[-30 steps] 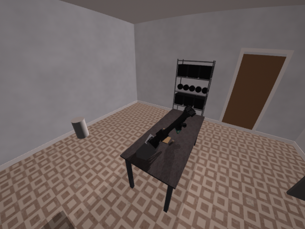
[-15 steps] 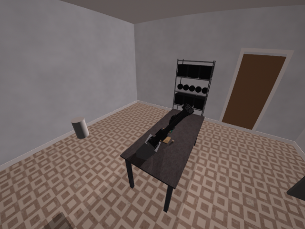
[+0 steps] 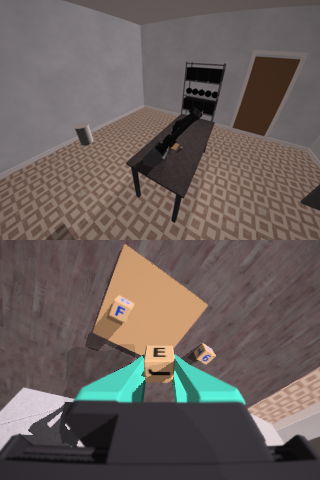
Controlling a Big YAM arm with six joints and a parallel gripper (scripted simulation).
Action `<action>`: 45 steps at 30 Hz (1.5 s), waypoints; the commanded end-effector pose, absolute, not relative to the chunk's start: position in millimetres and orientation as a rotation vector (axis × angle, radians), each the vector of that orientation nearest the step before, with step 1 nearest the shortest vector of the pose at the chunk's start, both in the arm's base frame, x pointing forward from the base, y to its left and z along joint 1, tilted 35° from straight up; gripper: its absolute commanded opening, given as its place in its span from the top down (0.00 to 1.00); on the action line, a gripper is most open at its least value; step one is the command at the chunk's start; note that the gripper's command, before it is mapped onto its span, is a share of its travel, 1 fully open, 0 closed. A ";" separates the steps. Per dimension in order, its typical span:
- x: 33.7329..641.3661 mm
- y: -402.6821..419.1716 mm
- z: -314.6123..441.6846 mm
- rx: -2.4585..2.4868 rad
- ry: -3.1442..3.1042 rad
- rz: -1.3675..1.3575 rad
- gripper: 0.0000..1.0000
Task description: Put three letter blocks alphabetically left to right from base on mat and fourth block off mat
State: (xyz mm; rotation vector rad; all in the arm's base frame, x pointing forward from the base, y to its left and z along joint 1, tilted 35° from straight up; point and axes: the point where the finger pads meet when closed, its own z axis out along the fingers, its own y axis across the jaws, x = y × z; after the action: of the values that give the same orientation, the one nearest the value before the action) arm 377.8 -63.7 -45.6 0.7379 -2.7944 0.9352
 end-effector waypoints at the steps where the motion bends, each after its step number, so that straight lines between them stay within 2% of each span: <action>1: 372.8 -56.8 -55.2 1.106 -2.614 0.888 0.80; 18: 370.8 -61.8 -55.3 1.905 -1.927 0.682 0.80; 45: 385.5 -107.7 -125.5 1.901 -1.927 0.681 0.80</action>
State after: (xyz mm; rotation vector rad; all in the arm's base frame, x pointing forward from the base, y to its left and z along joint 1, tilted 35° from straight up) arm 373.3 -102.3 -115.8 1.8733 -1.9420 0.6719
